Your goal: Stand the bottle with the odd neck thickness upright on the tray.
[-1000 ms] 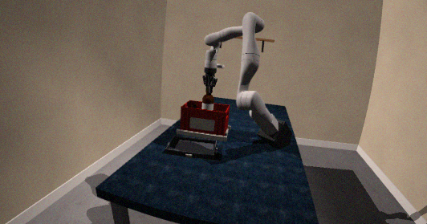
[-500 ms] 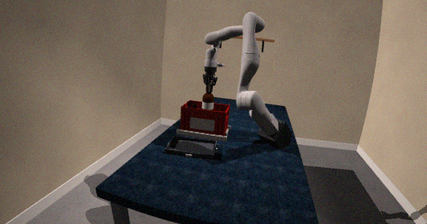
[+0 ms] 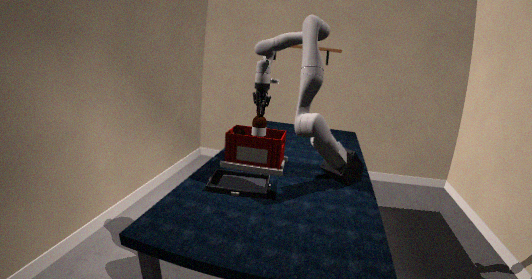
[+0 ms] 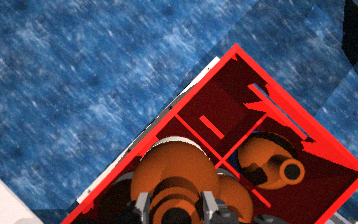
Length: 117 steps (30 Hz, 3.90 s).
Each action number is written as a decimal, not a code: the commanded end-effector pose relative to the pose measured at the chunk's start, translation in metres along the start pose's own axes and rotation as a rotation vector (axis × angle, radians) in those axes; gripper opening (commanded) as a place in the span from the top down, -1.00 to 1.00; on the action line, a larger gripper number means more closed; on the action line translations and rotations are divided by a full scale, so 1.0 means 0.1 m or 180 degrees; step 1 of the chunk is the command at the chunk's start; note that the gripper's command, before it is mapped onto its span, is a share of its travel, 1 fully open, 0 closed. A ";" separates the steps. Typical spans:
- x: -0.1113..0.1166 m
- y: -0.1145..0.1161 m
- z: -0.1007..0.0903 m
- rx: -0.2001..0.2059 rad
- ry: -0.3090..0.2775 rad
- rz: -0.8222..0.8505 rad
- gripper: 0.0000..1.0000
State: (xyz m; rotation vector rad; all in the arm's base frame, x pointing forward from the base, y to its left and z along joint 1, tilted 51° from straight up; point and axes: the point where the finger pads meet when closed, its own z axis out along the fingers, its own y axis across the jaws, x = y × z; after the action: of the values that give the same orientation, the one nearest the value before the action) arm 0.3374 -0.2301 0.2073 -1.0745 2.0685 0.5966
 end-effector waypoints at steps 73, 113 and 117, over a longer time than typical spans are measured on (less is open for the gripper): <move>0.00 0.00 -0.34 0.0005 0.0001 0.0001 1.00; 0.00 0.00 -0.41 0.0005 0.0001 0.0001 1.00; 0.00 0.00 -0.41 0.0005 0.0001 0.0001 1.00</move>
State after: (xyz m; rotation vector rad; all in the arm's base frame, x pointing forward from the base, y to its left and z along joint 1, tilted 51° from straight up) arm 0.3220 -0.2569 0.2326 -1.0745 2.0686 0.5966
